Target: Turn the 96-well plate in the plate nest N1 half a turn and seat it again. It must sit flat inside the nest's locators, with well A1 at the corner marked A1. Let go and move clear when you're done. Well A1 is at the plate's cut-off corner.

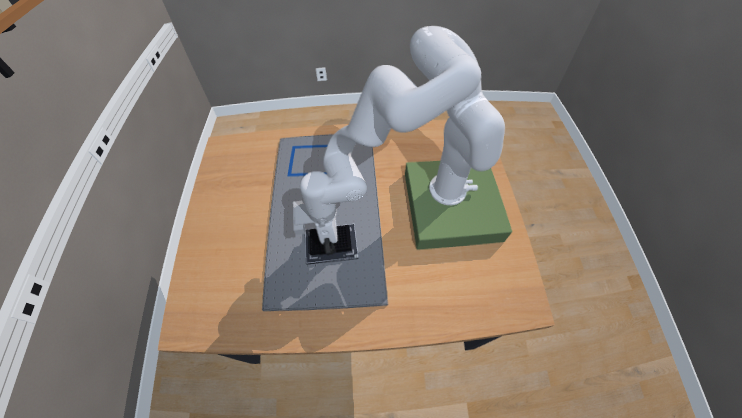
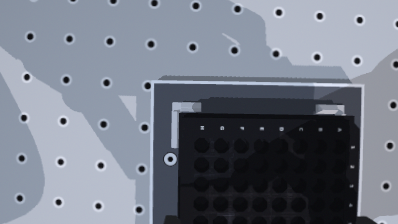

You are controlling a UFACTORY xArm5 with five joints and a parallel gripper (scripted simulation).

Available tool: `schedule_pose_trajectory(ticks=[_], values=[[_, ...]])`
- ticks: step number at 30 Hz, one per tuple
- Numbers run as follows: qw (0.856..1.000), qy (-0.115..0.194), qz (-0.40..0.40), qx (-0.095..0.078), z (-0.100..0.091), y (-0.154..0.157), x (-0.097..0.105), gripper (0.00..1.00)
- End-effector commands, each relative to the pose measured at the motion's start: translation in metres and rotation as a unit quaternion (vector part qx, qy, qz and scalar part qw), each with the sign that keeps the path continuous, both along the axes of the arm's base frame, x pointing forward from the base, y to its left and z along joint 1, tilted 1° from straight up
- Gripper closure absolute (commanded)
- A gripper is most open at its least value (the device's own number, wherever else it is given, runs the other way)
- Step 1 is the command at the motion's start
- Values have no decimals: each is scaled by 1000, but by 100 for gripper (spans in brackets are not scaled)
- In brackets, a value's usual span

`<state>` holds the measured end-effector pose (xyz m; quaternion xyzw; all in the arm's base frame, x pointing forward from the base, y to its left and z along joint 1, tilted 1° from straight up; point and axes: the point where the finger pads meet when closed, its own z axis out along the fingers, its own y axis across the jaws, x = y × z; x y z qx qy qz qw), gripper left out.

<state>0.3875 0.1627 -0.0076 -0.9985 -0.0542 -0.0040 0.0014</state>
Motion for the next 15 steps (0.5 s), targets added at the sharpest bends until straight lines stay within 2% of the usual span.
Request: schedule_pose_trajectory(ticks=[1, 15], values=[[1000, -3, 0, -2, 4, 1, 1, 100], [1000, -3, 0, -2, 11, 1, 1, 100]])
